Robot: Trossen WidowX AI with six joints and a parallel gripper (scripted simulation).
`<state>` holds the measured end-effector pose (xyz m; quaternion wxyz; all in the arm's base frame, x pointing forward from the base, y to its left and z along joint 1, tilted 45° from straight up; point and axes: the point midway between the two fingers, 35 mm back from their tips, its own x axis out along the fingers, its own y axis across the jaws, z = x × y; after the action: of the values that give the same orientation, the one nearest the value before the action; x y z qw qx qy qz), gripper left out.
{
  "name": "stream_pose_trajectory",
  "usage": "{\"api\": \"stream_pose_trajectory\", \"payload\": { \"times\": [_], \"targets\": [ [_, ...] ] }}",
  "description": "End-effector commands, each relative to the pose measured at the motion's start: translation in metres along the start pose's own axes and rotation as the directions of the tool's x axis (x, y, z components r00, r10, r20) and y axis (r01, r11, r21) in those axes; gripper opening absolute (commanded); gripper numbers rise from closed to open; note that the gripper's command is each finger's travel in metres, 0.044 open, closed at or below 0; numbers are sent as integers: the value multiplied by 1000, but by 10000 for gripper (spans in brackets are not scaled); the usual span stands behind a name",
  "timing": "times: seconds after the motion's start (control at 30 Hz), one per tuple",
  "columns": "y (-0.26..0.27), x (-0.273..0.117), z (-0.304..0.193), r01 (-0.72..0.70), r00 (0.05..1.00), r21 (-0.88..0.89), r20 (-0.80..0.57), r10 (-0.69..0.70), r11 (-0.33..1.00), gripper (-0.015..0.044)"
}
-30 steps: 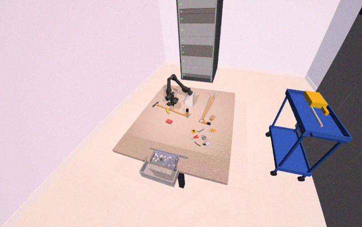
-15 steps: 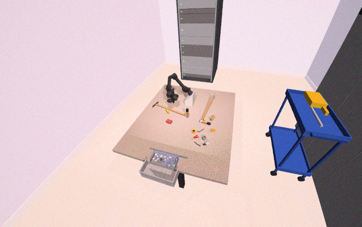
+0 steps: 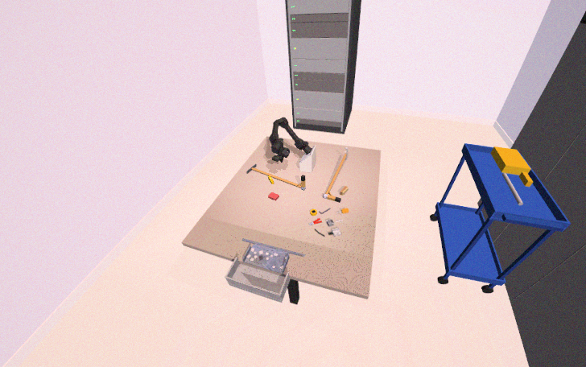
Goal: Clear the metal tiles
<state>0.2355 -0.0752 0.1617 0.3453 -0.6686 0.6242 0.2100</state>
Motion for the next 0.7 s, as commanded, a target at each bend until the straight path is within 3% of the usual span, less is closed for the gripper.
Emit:
{"api": "stream_pose_trajectory", "payload": {
  "times": [0.0,0.67],
  "targets": [
    [-1,8,2,-4,1000,-4,2,4,1000,0],
    [-9,59,7,-9,1000,0,16,9,1000,0]
  ]
}}
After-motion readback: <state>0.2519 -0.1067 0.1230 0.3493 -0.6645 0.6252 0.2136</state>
